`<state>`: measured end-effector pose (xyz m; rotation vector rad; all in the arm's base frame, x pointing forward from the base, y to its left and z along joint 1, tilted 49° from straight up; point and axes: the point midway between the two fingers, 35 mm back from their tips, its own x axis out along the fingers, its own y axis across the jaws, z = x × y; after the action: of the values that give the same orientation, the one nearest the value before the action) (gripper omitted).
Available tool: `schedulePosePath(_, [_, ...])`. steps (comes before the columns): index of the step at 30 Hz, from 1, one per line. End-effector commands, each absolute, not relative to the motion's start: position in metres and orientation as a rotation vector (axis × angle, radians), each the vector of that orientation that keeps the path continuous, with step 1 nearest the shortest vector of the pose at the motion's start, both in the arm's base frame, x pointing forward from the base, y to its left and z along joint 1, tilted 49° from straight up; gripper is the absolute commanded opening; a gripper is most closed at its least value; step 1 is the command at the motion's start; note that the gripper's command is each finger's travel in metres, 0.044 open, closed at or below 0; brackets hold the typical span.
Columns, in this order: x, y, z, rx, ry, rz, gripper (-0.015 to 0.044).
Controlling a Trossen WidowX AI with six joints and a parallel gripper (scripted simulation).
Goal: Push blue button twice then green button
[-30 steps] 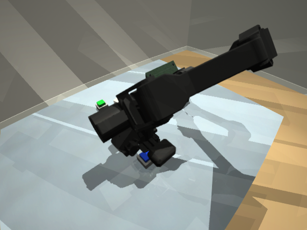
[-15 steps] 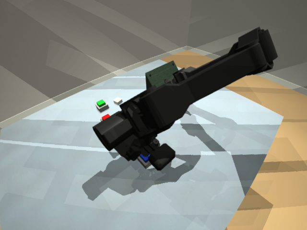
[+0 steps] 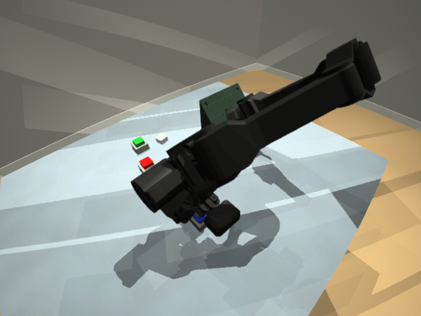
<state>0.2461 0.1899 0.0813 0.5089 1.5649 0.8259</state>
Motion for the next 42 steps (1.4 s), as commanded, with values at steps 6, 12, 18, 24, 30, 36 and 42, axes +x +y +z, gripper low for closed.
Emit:
schedulePosePath(6, [0.246, 0.19, 0.081, 0.515, 1.569, 0.824, 0.002])
schedulePosePath(12, [0.251, 0.168, 0.101, 0.513, 1.569, 0.823, 0.002])
schedulePosePath(18, [0.254, 0.159, 0.109, 0.512, 1.57, 0.821, 0.002])
schedulePosePath(24, [0.262, 0.121, 0.143, 0.512, 1.571, 0.82, 0.002])
schedulePosePath(30, [0.287, 0.095, 0.118, 0.5, 1.568, 0.793, 0.002])
schedulePosePath(36, [0.326, 0.021, 0.049, 0.479, 1.571, 0.752, 0.002])
schedulePosePath(42, [0.33, -0.056, -0.03, 0.476, 1.58, 0.748, 0.002])
